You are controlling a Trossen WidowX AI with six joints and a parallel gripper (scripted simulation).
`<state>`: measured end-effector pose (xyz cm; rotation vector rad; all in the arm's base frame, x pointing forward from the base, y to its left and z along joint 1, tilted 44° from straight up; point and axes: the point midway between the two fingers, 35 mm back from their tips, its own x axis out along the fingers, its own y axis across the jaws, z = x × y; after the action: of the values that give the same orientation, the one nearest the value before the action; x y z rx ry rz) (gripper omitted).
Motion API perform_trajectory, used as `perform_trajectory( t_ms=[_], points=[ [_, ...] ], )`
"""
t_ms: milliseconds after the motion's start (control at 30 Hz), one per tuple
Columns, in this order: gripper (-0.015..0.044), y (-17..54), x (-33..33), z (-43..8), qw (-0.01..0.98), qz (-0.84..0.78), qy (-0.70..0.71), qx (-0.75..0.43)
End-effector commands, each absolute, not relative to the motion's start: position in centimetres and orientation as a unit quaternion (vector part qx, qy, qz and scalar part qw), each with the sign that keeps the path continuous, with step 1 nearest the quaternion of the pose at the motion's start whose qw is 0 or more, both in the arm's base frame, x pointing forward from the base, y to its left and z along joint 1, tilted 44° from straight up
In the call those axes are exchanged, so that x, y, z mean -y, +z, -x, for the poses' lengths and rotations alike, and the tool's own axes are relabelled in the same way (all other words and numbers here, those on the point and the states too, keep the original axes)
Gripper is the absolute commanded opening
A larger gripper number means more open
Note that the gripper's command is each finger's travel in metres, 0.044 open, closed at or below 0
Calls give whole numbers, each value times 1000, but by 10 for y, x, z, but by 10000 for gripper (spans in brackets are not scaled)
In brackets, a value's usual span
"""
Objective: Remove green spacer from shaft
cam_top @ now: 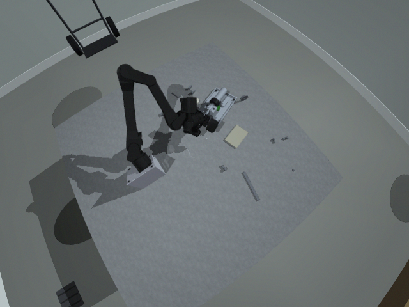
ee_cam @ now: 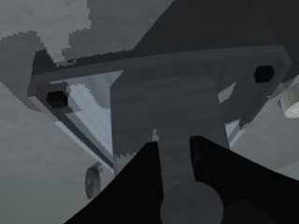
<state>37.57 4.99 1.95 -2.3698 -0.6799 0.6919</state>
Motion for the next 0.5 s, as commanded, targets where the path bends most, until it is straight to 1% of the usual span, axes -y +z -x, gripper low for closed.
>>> perform_trajectory(
  t_ms=[0,467],
  points=[
    [0,23,-50,-380,286,887,255,256],
    [0,24,-51,-385,286,887,255,256]
  ],
)
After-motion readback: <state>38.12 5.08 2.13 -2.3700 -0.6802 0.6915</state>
